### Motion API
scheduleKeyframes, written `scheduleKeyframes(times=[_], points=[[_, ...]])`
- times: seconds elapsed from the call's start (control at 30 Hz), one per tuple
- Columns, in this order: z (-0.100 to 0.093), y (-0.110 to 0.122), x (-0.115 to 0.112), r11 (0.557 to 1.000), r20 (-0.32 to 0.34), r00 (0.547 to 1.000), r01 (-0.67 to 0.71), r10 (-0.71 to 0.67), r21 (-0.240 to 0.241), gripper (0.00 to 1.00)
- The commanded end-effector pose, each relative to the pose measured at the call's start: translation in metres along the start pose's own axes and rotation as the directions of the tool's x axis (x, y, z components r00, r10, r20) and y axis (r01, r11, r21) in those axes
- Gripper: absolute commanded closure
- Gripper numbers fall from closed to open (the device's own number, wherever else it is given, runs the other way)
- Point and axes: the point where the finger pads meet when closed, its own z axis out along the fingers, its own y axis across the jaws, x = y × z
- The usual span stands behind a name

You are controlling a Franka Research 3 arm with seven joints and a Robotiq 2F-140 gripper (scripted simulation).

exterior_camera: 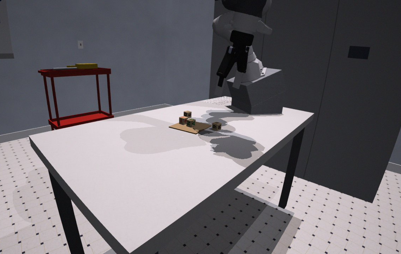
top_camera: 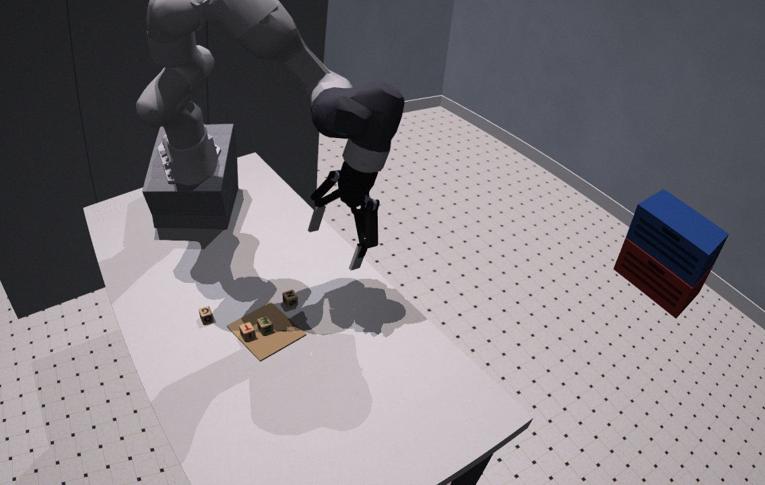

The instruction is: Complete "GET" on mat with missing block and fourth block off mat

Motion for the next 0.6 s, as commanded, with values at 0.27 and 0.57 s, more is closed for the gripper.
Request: scheduleKeyframes(times=[0.27,0.57], points=[[0.036,-0.011,-0.012,0.998,-0.232,0.970,0.069,-0.069,-0.010,0.00],[0.060,-0.030,-0.030,1.000,-0.372,0.928,0.020,-0.026,-0.021,0.00]])
